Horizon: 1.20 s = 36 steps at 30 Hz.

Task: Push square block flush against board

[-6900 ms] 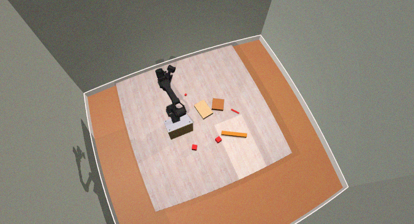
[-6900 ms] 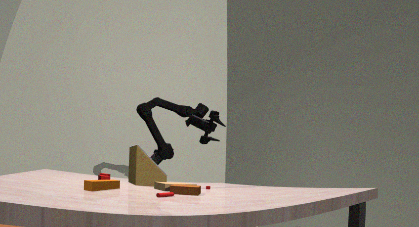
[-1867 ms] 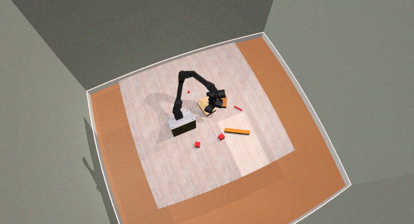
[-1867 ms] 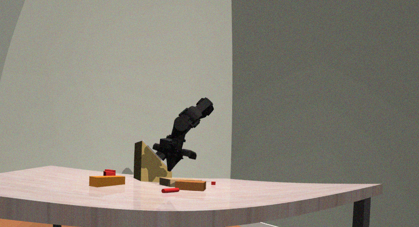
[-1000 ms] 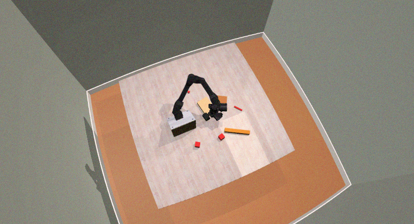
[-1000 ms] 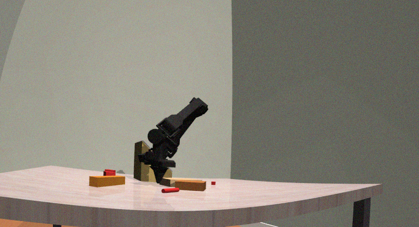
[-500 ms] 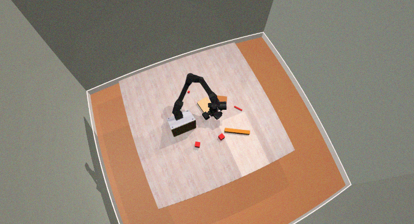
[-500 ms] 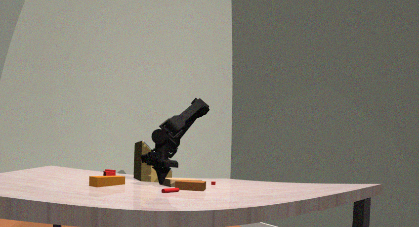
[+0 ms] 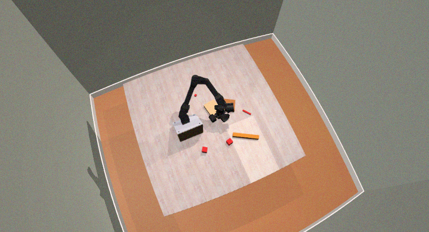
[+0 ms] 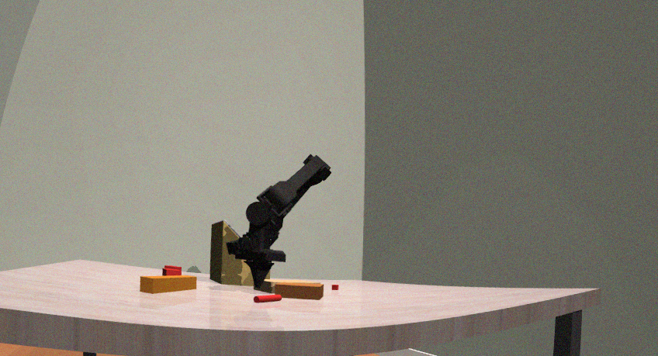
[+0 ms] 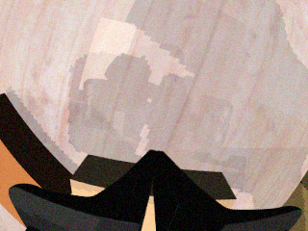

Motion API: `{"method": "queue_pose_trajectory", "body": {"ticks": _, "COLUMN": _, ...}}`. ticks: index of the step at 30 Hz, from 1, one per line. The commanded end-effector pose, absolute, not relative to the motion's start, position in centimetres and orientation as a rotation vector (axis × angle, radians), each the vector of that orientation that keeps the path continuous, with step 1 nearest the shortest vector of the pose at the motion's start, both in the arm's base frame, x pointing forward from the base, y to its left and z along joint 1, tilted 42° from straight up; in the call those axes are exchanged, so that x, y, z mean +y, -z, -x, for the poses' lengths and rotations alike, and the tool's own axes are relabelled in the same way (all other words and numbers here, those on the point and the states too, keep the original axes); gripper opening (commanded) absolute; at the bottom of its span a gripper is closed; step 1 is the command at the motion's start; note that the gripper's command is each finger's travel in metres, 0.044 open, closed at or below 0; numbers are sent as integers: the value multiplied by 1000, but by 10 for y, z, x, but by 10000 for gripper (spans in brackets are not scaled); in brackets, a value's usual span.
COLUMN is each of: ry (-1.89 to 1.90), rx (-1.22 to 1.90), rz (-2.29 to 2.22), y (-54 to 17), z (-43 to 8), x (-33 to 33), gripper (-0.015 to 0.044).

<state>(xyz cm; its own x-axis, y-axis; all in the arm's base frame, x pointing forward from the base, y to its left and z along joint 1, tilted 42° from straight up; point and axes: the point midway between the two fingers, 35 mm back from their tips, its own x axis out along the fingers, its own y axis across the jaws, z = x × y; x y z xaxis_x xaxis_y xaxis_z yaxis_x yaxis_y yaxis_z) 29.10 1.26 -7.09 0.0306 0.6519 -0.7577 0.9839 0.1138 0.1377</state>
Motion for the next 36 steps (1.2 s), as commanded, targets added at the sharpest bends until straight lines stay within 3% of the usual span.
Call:
{"method": "queue_pose_trajectory", "body": {"ticks": 1, "ry": 603, "rx": 1714, "rz": -1610, "y": 69, "z": -287, "x": 21, "gripper": 0}}
{"method": "queue_pose_trajectory", "body": {"ticks": 36, "ry": 601, "rx": 1717, "rz": -1612, "y": 53, "z": -281, "x": 41, "gripper": 0}}
